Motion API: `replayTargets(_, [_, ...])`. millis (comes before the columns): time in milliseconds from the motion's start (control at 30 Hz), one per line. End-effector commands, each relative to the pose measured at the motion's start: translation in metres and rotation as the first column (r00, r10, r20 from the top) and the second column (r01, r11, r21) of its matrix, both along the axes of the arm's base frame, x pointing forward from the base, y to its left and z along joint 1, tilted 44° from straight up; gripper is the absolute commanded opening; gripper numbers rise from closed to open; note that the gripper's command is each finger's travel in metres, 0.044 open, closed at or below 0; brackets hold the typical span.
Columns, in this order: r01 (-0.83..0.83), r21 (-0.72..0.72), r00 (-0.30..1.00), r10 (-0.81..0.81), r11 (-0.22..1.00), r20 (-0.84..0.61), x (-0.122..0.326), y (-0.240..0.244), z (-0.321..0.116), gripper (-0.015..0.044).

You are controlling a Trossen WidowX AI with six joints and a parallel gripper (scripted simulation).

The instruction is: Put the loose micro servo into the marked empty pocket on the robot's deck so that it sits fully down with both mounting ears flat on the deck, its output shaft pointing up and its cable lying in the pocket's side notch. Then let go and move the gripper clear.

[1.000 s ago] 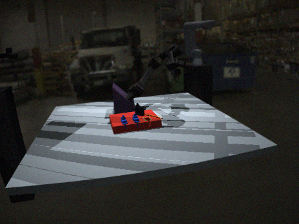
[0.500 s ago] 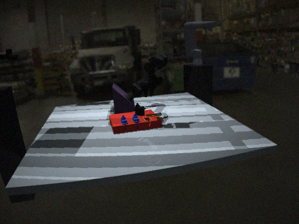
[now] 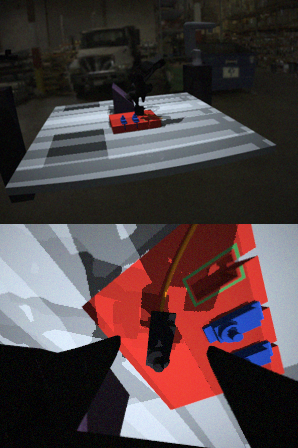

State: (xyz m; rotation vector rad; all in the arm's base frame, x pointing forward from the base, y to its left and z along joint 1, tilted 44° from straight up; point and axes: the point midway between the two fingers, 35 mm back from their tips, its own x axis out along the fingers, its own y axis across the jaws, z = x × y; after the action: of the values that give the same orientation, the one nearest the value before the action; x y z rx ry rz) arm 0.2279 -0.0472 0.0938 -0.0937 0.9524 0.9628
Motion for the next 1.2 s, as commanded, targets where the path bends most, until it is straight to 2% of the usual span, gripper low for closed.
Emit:
replayTargets(0, [0.000, 0.010, 1.000, 0.000, 1.000, -0.002, 0.001, 0.007, -0.005, 0.0440])
replayTargets(567, [0.000, 0.010, 1.000, 0.000, 1.000, -0.002, 0.006, 0.020, -0.020, 0.0440])
replayTargets(967, [0.000, 0.010, 1.000, 0.000, 1.000, -0.002, 0.006, 0.020, -0.020, 0.0125])
replayTargets(1133, [0.000, 0.010, 1.000, 0.000, 1.000, -0.002, 0.006, 0.020, -0.020, 0.0092])
replayTargets(1167, [0.000, 0.010, 1.000, 0.000, 1.000, -0.002, 0.005, 0.020, -0.019, 0.0065])
